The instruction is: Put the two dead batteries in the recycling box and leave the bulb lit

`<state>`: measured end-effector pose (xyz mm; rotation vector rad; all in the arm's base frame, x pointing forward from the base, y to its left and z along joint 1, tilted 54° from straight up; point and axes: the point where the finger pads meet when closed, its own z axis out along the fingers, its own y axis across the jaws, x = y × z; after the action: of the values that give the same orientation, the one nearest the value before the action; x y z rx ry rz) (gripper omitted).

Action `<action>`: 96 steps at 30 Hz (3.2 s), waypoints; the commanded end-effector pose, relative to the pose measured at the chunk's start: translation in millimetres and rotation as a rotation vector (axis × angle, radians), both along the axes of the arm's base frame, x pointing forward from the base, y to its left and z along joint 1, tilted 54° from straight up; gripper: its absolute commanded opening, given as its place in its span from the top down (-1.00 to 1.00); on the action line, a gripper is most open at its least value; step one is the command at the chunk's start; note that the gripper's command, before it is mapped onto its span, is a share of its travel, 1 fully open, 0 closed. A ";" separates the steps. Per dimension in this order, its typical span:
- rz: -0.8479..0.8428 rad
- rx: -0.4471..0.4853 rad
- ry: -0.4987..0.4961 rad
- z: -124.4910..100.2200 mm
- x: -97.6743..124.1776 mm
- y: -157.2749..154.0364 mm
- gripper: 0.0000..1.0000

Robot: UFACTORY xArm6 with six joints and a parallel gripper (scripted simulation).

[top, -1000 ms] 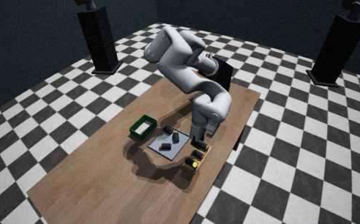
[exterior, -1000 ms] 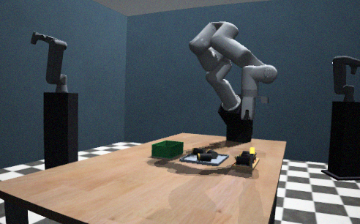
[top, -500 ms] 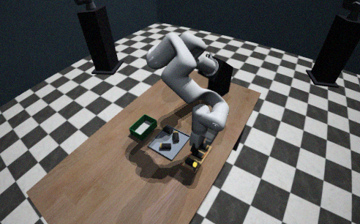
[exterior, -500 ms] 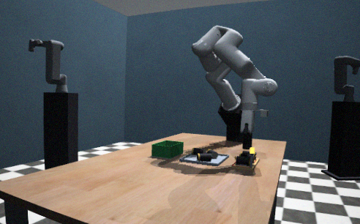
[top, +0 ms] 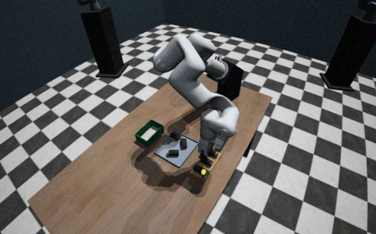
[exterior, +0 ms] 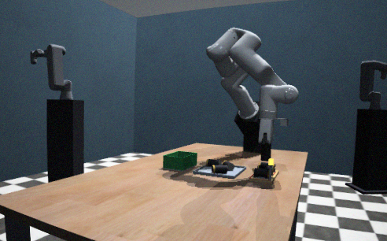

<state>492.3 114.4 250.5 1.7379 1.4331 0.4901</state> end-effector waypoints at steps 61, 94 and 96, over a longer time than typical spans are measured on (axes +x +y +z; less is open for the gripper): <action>0.001 0.001 -0.002 -25.8 32.9 -14.5 0.44; 0.001 0.001 -0.002 1.0 0.0 0.7 0.44; 0.001 0.001 -0.002 4.0 -3.7 2.4 0.44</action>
<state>493.2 114.0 249.7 1.7378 1.4332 0.4900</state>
